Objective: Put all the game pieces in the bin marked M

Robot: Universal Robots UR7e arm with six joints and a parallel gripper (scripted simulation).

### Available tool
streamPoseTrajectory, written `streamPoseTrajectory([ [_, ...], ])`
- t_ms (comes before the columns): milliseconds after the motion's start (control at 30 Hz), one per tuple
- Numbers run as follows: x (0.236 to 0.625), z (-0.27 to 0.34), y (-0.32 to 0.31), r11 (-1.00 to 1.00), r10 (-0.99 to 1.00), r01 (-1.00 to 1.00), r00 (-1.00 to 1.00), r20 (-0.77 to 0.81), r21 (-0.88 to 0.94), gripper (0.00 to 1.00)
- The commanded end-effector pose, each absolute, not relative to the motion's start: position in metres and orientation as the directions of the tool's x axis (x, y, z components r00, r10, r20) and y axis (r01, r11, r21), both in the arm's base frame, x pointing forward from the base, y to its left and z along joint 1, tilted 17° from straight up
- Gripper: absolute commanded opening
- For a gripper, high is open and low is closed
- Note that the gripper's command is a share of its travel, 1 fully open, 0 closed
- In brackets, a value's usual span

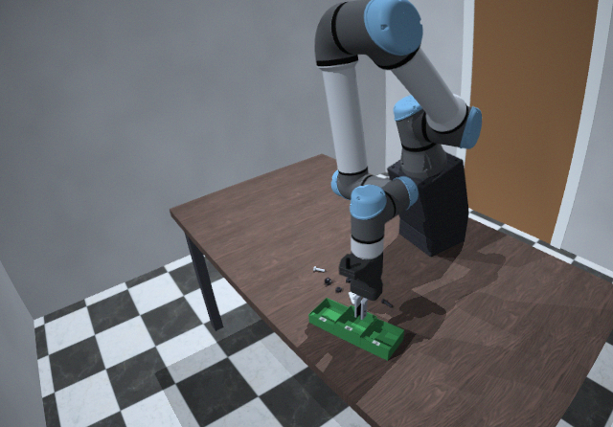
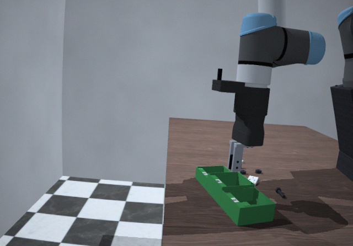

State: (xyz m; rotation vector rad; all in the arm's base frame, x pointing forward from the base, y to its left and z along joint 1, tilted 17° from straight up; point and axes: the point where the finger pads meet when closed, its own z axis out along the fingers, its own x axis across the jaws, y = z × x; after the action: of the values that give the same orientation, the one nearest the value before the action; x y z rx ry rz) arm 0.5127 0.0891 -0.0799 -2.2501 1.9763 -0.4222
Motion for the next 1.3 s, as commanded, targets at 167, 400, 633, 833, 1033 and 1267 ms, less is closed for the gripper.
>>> streamPoseTrajectory([
  [167, 0.511, -0.086, 0.136, -0.139, -0.985, -0.953, 0.107, 0.132, -0.269, 0.31],
  [400, 0.510, -0.087, 0.150, -0.139, -0.985, -0.953, 0.107, 0.132, -0.269, 0.31],
  [633, 0.512, -0.092, 0.149, -0.139, -0.986, -0.953, 0.106, 0.132, -0.271, 0.31],
  [833, 0.516, -0.105, 0.146, -0.137, -0.986, -0.953, 0.104, 0.132, -0.271, 0.31],
  [1033, 0.521, -0.120, 0.145, -0.137, -0.986, -0.953, 0.104, 0.131, -0.271, 0.31],
  [1267, 0.524, -0.133, 0.143, -0.137, -0.986, -0.953, 0.104, 0.131, -0.271, 0.31],
])
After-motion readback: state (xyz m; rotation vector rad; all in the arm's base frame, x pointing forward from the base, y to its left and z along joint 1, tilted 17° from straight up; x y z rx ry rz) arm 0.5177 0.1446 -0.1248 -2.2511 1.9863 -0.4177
